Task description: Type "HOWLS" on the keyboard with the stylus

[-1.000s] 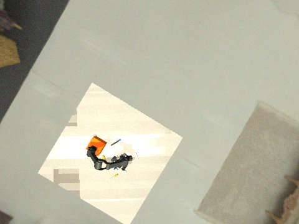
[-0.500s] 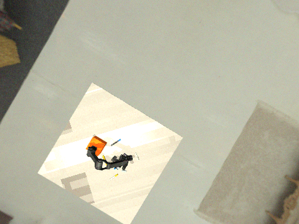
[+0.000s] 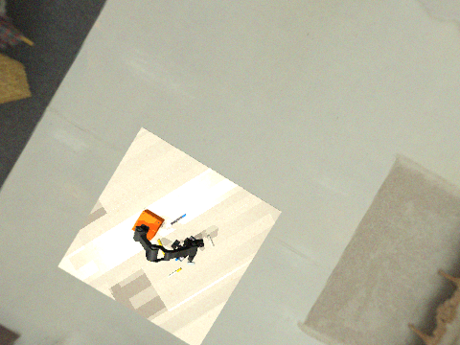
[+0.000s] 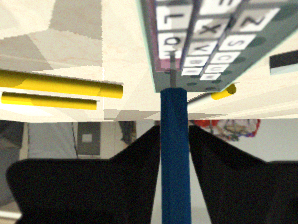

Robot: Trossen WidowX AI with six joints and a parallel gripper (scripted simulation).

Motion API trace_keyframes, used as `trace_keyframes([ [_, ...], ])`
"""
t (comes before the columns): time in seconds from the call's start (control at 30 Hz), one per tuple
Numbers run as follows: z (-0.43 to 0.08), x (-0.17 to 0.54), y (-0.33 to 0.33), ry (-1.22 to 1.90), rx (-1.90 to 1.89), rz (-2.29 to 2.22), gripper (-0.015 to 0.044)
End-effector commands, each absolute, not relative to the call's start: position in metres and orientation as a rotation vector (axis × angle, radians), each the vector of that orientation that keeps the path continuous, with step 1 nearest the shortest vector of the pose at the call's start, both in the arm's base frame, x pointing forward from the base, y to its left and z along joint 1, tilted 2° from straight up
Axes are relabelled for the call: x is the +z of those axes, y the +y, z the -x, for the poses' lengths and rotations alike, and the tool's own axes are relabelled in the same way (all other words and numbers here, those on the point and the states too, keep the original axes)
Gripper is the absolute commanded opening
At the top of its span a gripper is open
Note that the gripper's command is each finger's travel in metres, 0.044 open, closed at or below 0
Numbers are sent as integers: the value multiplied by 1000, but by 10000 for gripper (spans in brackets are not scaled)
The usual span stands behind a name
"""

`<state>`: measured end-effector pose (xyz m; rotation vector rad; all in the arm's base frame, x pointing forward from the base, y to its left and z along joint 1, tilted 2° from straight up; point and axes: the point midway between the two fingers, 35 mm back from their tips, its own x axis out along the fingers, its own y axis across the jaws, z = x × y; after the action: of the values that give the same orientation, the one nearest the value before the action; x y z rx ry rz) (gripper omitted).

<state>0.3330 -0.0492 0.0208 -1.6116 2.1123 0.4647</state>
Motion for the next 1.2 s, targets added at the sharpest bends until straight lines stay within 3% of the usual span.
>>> trace_keyframes([
  [0.0,-333,28,-50,2112,459,1612,81],
  [0.33,-333,56,-50,2106,463,1615,85],
  [0.77,-375,74,18,1706,591,2105,0],
  [1.17,-379,77,27,1659,597,2159,0],
])
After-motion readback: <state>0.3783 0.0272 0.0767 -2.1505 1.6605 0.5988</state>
